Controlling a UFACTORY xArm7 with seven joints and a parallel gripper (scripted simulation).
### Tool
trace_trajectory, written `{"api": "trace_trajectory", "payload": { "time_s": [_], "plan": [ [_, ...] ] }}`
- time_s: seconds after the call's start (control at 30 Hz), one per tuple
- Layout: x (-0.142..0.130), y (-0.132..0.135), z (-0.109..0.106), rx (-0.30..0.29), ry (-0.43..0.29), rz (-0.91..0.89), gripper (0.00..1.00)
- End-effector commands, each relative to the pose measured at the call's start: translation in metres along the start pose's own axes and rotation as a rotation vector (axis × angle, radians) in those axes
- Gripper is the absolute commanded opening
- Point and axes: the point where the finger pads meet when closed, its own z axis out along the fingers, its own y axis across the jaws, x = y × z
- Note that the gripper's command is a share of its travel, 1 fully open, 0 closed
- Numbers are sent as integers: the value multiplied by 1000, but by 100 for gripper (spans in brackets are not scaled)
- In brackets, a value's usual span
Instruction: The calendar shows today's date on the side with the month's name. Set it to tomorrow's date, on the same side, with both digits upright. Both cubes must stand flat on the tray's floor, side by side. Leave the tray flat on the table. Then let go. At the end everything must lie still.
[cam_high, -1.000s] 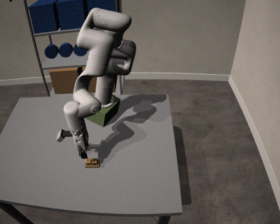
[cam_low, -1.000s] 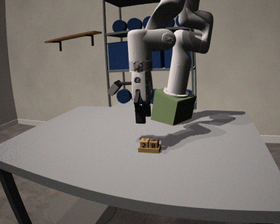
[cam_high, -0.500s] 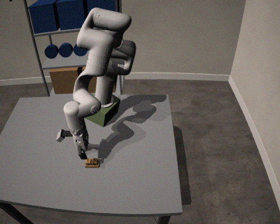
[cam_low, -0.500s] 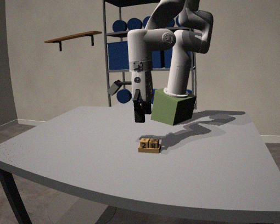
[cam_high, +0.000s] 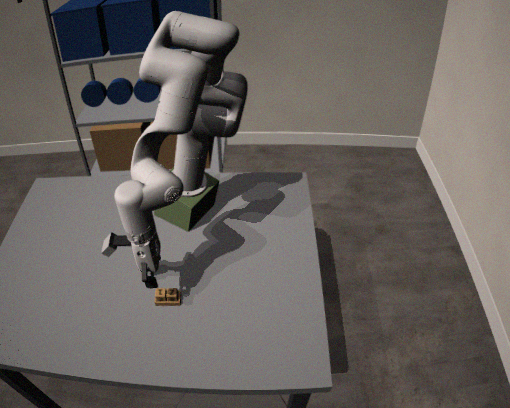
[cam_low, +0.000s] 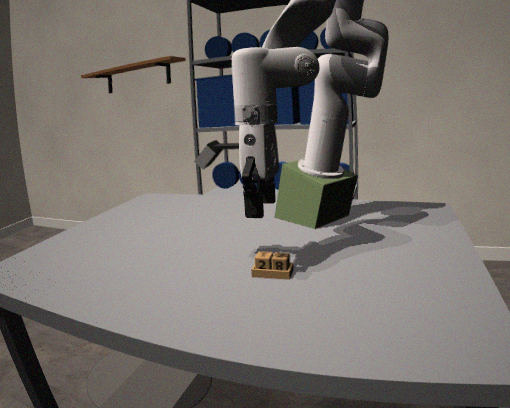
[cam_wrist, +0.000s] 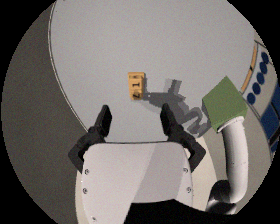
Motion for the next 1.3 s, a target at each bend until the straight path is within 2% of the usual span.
{"api": "trace_trajectory", "payload": {
  "time_s": [0.0, 0.4, 1.27],
  "plan": [
    [0, -1, -12, 1, 1, 0, 100],
    [0, -1, -57, 1, 1, 0, 100],
    [0, -1, -61, 1, 1, 0, 100]
  ]
}}
